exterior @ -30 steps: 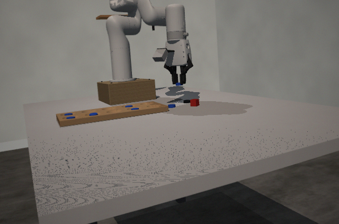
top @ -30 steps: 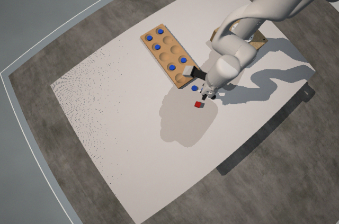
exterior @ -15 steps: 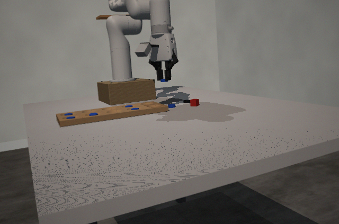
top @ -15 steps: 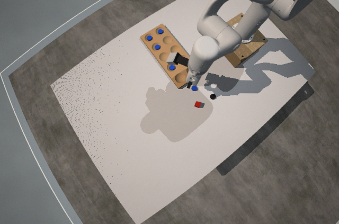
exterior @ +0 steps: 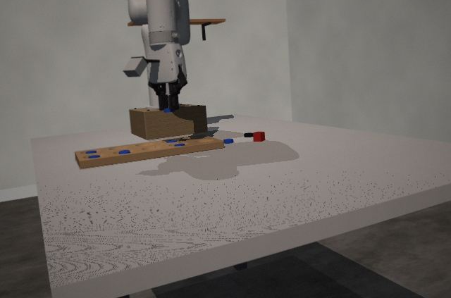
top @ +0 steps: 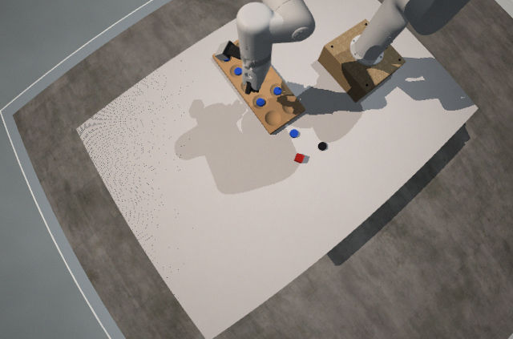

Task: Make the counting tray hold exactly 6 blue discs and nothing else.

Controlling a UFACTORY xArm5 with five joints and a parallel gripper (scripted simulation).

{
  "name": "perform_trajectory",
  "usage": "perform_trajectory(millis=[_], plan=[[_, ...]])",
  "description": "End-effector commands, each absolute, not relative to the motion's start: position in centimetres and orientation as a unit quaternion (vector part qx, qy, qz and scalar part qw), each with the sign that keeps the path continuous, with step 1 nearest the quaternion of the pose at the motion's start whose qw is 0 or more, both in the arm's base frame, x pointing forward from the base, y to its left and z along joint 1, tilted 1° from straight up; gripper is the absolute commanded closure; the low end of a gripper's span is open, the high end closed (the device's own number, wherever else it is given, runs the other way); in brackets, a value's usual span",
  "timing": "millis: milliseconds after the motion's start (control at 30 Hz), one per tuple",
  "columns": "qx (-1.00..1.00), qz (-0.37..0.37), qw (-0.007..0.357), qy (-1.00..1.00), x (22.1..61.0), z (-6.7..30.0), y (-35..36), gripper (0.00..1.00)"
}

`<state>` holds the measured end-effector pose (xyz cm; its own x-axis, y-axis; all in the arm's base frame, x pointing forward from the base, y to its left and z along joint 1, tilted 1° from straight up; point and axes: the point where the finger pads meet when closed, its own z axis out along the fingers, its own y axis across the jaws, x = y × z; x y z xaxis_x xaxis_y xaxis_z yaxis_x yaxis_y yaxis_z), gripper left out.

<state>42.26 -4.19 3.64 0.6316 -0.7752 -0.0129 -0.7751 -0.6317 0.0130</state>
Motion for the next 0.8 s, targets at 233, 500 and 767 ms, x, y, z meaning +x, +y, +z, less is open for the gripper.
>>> perform_trajectory(millis=[233, 500, 767], plan=[[0.904, -0.009, 0.002, -0.427, 42.6, 3.7, -9.7, 1.00], [0.904, -0.009, 0.002, -0.427, 42.6, -3.4, -9.6, 1.00], [0.904, -0.009, 0.002, -0.427, 42.5, -4.6, -9.6, 1.00]])
